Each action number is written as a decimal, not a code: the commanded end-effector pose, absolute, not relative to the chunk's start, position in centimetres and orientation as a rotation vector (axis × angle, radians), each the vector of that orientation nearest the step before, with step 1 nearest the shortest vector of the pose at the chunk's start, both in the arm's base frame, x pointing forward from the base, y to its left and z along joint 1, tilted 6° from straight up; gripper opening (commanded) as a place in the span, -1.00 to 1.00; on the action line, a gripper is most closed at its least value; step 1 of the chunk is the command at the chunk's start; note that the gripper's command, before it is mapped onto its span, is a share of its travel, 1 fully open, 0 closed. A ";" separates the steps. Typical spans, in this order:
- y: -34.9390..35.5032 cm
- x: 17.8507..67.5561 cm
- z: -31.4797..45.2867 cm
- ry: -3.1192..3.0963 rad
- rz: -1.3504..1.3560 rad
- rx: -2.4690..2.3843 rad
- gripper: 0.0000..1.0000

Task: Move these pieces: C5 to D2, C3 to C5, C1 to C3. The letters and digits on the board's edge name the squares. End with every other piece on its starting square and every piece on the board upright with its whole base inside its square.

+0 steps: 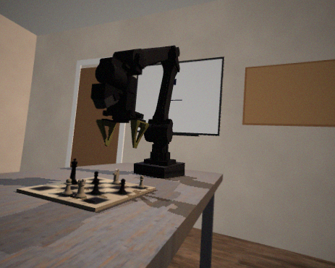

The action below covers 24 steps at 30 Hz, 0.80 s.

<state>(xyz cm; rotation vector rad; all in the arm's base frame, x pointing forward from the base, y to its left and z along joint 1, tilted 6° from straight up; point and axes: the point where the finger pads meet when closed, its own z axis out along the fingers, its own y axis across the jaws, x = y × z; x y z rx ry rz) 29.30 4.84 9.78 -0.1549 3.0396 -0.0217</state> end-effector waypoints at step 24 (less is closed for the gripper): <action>5.5 34.8 12.5 2.958 0.027 0.390 1.00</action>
